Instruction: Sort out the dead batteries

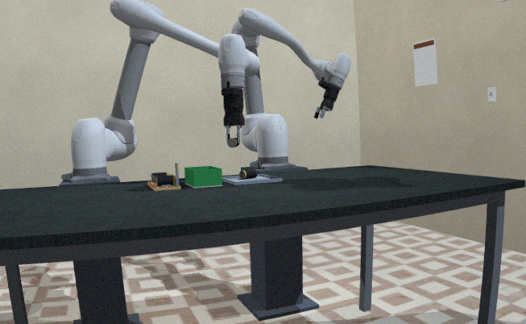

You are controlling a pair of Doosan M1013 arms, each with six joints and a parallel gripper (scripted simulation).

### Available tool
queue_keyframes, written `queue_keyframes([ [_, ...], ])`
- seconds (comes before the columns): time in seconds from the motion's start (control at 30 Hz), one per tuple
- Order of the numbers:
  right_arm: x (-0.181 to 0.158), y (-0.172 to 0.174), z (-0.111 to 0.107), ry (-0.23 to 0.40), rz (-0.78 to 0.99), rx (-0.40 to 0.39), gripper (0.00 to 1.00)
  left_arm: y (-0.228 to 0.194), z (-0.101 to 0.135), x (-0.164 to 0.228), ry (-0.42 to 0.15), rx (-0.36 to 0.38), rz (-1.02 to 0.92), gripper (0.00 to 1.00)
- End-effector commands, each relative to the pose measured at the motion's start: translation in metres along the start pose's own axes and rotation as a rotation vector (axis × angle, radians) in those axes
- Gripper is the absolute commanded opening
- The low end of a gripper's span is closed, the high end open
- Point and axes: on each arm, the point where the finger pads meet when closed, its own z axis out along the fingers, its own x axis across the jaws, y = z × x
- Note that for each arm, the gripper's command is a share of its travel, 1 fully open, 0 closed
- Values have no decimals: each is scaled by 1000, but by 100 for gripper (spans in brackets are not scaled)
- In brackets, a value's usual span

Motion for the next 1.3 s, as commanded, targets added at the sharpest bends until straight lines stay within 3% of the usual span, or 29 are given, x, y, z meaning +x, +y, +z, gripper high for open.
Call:
queue_keyframes([
  [0.0, 0, 0, -1, 0, 76, 7, 57, 0, 0, 0, 0, -1, 0, 100],
  [0.5, 0, 0, -1, -2, 804, 7, 57, 0, 0, 0, 0, -1, 0, 100],
  [0.87, 0, 0, -1, -3, 1020, 6, 57, 0, 0, 0, 0, -1, 0, 100],
  [1.27, 0, 0, -1, -3, 1048, 6, 57, 0, 0, 0, 0, -1, 0, 100],
])
